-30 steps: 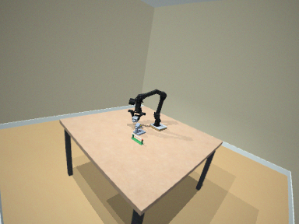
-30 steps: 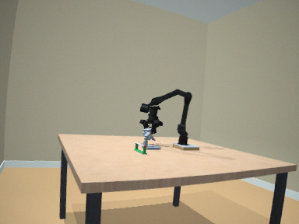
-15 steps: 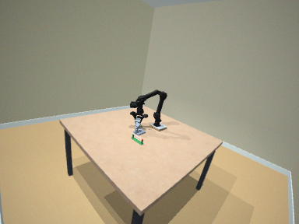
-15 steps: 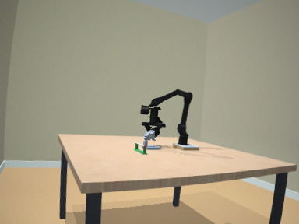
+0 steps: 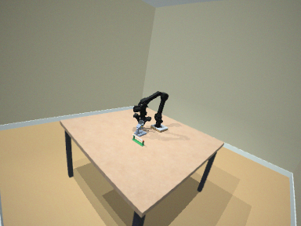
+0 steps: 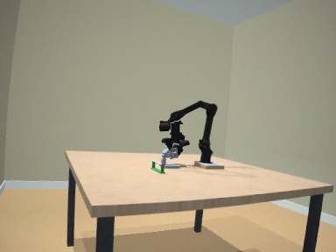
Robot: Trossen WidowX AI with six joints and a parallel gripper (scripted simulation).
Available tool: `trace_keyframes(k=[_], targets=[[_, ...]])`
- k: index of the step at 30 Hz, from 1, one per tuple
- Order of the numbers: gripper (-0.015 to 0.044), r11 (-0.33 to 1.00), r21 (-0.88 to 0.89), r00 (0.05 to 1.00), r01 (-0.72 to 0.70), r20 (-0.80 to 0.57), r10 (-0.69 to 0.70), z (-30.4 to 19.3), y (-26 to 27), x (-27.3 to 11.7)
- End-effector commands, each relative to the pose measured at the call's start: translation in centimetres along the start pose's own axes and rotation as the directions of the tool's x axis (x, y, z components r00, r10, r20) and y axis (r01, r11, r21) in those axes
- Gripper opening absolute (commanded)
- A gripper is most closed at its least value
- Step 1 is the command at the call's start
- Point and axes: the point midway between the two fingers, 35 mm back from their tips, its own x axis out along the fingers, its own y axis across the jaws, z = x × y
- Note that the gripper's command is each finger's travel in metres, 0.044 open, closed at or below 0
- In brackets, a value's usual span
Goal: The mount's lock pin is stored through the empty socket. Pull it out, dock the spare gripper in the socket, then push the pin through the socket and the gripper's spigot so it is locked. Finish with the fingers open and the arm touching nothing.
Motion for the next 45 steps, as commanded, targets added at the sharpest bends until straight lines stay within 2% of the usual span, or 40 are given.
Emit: trace_keyframes(k=[1, 24, 45], targets=[[0.0000, 1.000, -0.013, 0.998, -0.028, 0.055, 0.028, 0.3, -0.6, 0.1], [0.0000, 0.958, -0.152, 0.922, -0.243, 0.272, 0.276, 1.1, -2.9, -0.4], [0.0000, 0.813, -0.327, 0.761, -0.482, 0.303, 0.573, 1.1, -4.0, -2.2]])
